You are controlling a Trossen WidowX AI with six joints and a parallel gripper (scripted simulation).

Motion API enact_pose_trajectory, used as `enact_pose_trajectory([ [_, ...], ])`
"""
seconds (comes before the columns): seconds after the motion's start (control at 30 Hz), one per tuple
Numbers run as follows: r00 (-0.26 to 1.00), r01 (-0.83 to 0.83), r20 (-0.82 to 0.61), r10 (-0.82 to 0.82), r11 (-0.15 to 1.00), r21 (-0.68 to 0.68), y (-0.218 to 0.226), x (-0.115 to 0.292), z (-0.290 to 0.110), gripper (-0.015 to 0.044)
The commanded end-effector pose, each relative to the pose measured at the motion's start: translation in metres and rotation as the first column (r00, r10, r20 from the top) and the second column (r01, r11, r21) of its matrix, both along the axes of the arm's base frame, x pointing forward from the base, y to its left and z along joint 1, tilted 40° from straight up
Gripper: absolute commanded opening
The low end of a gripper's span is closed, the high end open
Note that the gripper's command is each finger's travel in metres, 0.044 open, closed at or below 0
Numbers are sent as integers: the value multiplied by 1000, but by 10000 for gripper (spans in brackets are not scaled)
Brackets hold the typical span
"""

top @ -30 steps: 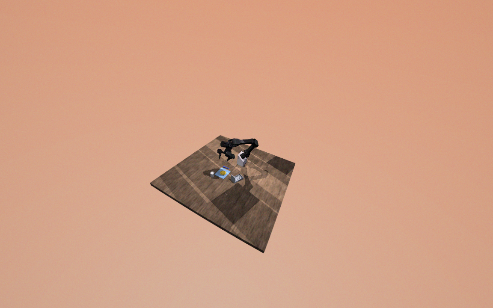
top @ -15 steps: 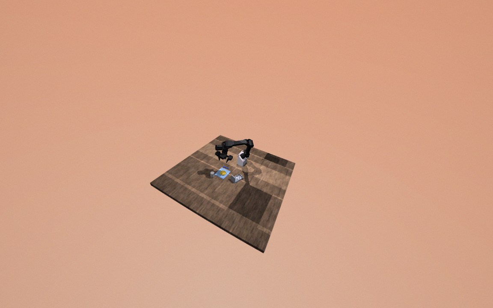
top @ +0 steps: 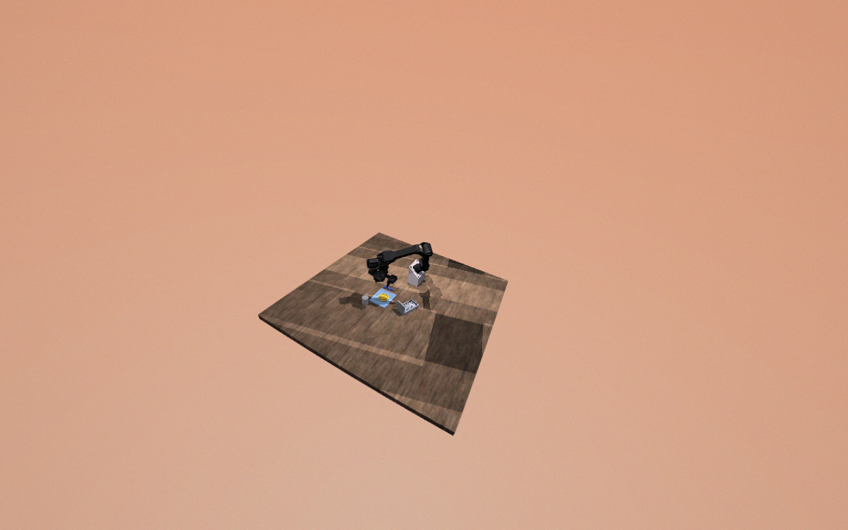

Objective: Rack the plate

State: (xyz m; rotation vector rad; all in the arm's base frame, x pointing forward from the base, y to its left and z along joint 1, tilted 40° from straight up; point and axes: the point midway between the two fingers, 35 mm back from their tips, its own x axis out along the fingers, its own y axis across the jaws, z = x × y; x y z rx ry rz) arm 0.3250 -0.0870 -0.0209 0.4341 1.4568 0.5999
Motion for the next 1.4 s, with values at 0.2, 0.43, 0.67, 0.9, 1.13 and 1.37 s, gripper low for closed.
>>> enact_pose_trajectory([
  [0.2, 999, -8, -41, 10, 1000, 30, 49, -11, -45, 400],
  [0.43, 999, -8, -41, 9, 1000, 29, 56, -10, -54, 400],
  [0.67, 999, -8, -41, 9, 1000, 30, 64, -10, -62, 400],
  [0.9, 999, -8, -41, 9, 1000, 30, 72, -10, -70, 400],
  [1.13, 999, -8, -41, 9, 999, 31, 79, -11, -78, 400],
  [1.37, 999, -8, -41, 10, 999, 32, 87, -12, -86, 400],
])
